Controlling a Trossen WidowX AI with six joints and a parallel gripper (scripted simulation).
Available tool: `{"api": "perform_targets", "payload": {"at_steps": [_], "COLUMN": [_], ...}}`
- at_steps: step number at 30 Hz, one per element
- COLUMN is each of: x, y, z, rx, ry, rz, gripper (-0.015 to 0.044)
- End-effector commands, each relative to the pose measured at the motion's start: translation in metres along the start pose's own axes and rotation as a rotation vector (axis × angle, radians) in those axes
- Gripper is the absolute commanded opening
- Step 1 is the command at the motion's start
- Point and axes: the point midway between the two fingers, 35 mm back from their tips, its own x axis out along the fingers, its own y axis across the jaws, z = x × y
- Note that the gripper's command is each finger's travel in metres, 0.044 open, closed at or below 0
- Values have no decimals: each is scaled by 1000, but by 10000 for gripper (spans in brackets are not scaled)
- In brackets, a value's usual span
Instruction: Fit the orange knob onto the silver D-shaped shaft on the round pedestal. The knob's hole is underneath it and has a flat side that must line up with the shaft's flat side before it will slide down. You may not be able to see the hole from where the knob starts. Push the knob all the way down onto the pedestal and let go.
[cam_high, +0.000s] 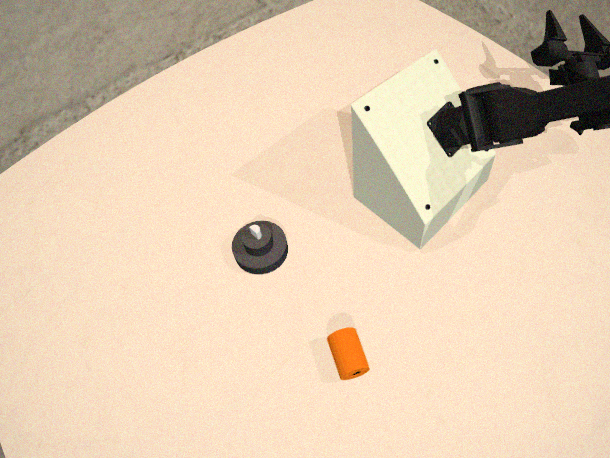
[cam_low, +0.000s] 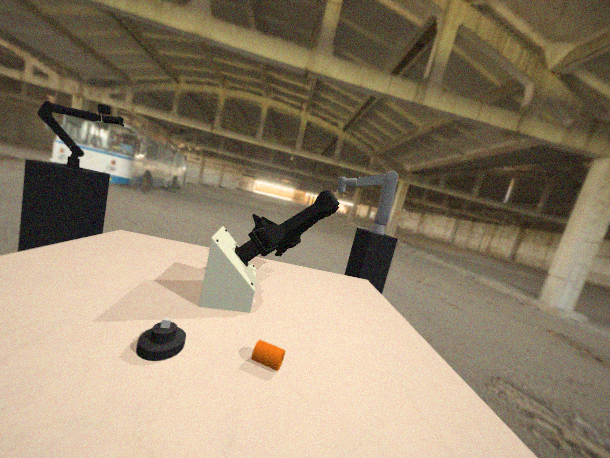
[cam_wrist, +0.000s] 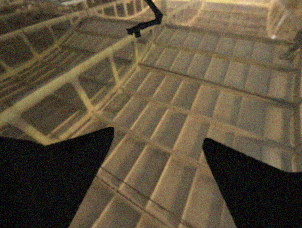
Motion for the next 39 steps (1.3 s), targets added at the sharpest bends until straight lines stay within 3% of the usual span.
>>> {"api": "perform_targets", "payload": {"at_steps": [1, 11, 23, 31, 39], "x": [-1, -53, -165, -249, -335], "y": [0, 41, 103, 117, 109], "z": [0, 1, -20, -46, -80], "rx": [-3, -269, -911, -1267, -1527], "ry": [-2, -152, -585, -971, -1406], "rz": [4, 210, 405, 390, 231], "gripper": [426, 440, 440, 440, 440]}}
